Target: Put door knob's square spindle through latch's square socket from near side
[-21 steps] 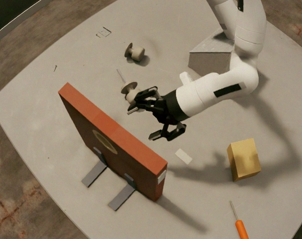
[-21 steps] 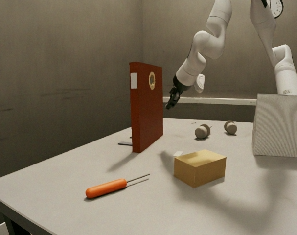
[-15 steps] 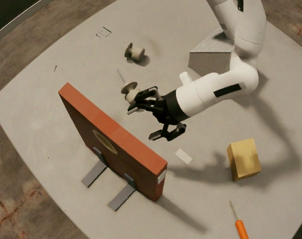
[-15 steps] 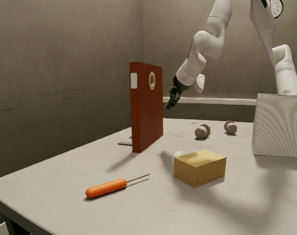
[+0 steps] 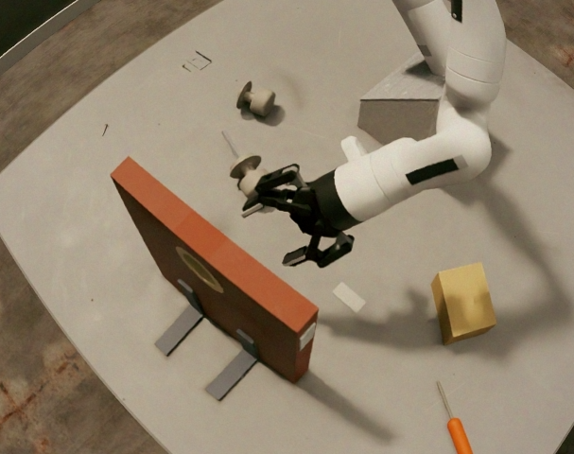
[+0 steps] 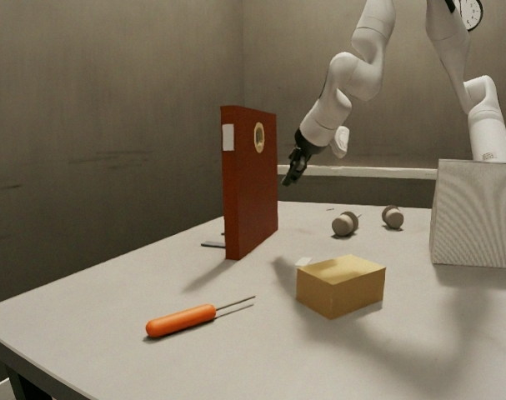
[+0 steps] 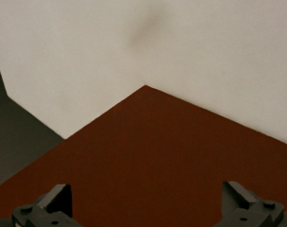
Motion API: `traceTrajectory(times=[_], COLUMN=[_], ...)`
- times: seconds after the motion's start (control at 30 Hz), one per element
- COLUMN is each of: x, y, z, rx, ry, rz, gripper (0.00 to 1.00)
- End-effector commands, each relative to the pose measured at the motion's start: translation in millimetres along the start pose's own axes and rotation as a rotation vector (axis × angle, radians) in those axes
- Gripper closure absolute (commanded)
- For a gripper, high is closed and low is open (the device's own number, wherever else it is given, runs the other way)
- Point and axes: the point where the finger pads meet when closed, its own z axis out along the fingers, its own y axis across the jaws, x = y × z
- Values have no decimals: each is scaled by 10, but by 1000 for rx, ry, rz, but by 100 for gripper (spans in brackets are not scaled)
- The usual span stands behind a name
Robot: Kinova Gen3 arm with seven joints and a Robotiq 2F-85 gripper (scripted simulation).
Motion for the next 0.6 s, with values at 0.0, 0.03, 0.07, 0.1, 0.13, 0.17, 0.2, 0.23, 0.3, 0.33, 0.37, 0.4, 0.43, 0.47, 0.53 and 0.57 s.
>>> traceTrajectory(times=[0.0, 0.03, 0.07, 0.1, 0.13, 0.17, 0.2, 0.23, 0.3, 0.33, 0.37, 0.4, 0.43, 0.47, 0.53, 0.57], x=[30, 59, 96, 142, 197, 260, 331, 409, 578, 667, 667, 667, 757, 846, 934, 934], y=[-25, -38, -55, -76, -100, -128, -159, -193, -267, -307, -307, -307, -348, -390, -432, -432], z=[15, 28, 44, 63, 84, 107, 130, 153, 195, 212, 212, 212, 225, 235, 241, 241], rx=[-11, -18, -29, -42, -58, -76, -98, -122, -179, -211, -211, -211, -244, -278, -314, -314], ry=[17, 30, 47, 68, 93, 121, 152, 185, 257, 293, 293, 293, 329, 364, 398, 398], rz=[5, 7, 9, 12, 16, 21, 26, 33, 49, 59, 59, 59, 70, 82, 95, 95], gripper=[0, 0, 0, 0, 0, 0, 0, 0, 0, 0, 0, 0, 0, 0, 0, 0])
